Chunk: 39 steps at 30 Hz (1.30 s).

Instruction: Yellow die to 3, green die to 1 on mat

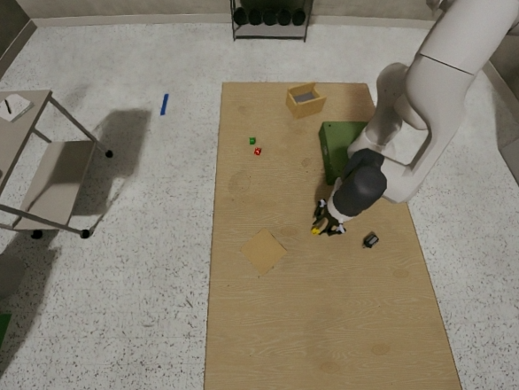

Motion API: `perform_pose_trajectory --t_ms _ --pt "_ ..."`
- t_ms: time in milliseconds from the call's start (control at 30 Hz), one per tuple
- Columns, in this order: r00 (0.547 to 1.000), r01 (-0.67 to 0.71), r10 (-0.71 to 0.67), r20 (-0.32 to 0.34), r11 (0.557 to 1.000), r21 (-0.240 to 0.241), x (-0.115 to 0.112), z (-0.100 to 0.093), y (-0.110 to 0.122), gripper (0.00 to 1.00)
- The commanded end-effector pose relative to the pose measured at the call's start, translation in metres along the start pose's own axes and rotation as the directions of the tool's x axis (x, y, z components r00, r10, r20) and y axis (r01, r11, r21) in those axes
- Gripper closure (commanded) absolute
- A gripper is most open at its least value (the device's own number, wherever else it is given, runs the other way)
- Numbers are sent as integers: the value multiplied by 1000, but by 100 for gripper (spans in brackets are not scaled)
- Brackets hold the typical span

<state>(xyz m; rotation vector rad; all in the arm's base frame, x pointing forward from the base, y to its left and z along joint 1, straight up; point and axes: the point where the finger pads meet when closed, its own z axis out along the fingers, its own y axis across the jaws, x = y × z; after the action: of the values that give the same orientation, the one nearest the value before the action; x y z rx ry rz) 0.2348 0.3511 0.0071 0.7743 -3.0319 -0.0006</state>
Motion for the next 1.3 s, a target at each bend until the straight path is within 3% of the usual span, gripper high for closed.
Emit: perform_pose_trajectory --t_ms 0,400,1267 --pt "1000 -21 21 11 1000 -1 -4 4 1 68" --pt "1000 -21 21 11 1000 -1 -4 20 1 68" --pt "1000 -21 21 11 1000 -1 -4 25 1 68"
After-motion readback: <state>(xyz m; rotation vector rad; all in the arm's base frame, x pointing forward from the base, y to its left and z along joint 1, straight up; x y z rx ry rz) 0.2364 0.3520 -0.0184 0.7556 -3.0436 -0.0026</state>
